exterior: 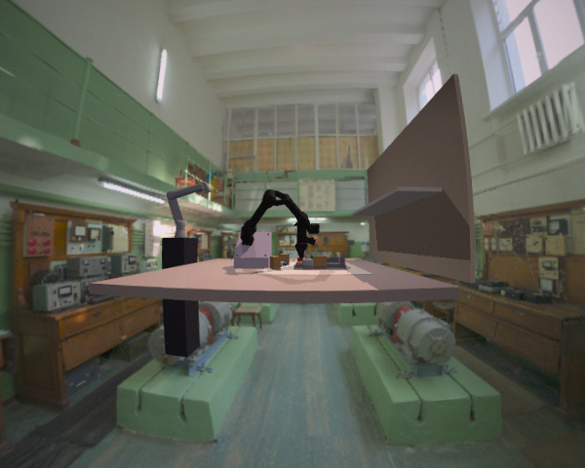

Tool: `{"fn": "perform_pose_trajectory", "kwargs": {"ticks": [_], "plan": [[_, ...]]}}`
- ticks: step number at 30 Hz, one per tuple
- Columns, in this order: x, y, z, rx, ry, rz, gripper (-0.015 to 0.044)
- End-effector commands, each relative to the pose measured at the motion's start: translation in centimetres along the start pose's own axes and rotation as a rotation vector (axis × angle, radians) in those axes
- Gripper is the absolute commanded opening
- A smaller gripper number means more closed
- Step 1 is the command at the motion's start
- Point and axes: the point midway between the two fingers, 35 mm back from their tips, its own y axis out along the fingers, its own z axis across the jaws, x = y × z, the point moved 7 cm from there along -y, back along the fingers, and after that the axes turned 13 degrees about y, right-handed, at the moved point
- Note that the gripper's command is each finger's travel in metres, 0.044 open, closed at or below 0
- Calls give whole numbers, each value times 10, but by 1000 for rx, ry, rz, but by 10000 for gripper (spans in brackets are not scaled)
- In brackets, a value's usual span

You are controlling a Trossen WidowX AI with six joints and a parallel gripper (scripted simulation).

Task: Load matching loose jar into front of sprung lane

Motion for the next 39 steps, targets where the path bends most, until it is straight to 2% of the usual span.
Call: {"fn": "perform_pose_trajectory", "kwargs": {"ticks": [1,39], "plan": [[3,2,-1,-6,13,-16,0],[0,11,-3,-7,13,-16,0]]}}
